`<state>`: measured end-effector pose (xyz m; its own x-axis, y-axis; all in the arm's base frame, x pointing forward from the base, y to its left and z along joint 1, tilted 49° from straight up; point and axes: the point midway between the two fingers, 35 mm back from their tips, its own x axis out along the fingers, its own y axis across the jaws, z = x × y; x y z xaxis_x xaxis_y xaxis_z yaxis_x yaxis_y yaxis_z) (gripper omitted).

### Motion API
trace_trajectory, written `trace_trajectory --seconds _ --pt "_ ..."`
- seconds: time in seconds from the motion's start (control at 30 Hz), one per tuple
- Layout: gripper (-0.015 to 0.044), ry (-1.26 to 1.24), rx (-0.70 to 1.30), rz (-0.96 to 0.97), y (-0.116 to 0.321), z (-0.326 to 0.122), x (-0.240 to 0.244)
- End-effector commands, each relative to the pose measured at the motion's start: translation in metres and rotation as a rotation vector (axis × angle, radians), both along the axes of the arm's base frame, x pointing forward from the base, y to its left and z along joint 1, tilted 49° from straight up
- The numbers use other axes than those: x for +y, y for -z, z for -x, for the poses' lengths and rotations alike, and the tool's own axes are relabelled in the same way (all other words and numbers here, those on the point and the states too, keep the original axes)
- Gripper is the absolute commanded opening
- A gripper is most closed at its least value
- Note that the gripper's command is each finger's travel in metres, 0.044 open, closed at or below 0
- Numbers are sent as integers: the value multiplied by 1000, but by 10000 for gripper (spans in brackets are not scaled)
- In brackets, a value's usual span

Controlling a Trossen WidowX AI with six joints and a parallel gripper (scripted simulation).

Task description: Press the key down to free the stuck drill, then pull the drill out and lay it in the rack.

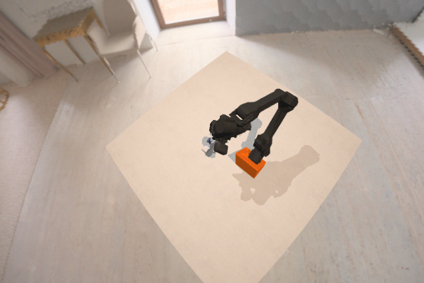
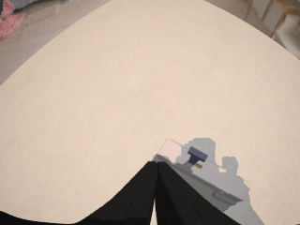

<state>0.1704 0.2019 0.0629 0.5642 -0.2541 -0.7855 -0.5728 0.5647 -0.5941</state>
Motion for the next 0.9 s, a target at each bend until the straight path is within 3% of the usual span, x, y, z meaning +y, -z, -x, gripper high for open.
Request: trace_trajectory --seconds 0.0,0.33,0.87 --pt "0 264 42 92 26 -44 -30" --pt "0 819 86 267 95 -112 -121" --pt "0 830 86 270 103 -113 -129"
